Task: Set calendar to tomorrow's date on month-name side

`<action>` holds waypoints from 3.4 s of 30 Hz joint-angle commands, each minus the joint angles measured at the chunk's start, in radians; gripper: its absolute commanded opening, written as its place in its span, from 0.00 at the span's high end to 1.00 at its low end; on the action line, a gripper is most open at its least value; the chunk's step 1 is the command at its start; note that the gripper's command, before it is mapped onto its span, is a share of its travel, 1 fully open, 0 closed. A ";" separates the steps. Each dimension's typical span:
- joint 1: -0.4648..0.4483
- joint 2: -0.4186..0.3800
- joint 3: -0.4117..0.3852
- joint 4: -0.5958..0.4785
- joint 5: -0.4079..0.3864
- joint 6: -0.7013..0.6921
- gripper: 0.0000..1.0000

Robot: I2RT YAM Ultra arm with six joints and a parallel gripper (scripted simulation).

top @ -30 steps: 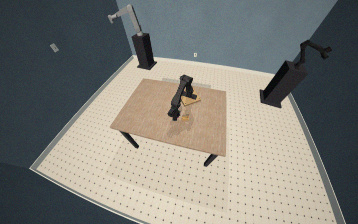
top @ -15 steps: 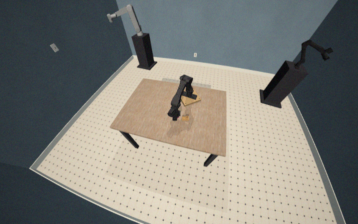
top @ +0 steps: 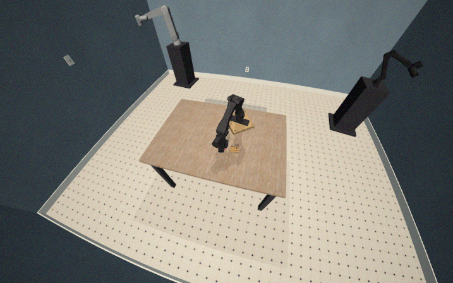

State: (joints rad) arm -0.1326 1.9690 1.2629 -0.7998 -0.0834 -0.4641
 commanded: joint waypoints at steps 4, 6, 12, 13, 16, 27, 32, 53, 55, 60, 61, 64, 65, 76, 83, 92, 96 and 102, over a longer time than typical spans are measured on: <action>0.001 0.013 -0.015 0.009 -0.001 -0.001 0.55; 0.001 0.013 -0.015 0.009 -0.001 -0.001 0.55; 0.001 0.013 -0.015 0.009 -0.001 -0.001 0.55; 0.001 0.013 -0.015 0.009 -0.001 -0.001 0.55; 0.001 0.010 -0.012 0.005 -0.001 -0.001 0.55; -0.016 -0.066 0.068 -0.100 -0.002 -0.012 0.55; -0.023 -0.106 0.131 -0.203 -0.004 -0.019 0.55; -0.031 -0.145 0.226 -0.334 -0.005 -0.025 0.00; -0.031 -0.145 0.226 -0.330 -0.005 -0.025 0.00; -0.031 -0.145 0.226 -0.330 -0.005 -0.025 0.00; -0.031 -0.145 0.226 -0.330 -0.005 -0.025 0.00; -0.031 -0.145 0.226 -0.330 -0.005 -0.025 0.00; -0.031 -0.145 0.226 -0.330 -0.005 -0.025 0.00; -0.030 -0.143 0.219 -0.322 -0.005 -0.098 0.00; -0.025 -0.135 0.186 -0.312 -0.005 -0.409 0.00; -0.020 -0.121 0.189 -0.304 -0.005 -0.650 0.00; -0.017 -0.110 0.175 -0.300 -0.005 -0.830 0.00; -0.013 -0.102 0.215 -0.294 -0.004 -1.021 0.00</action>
State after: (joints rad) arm -0.1509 1.8561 1.4479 -1.1049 -0.0834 -1.3403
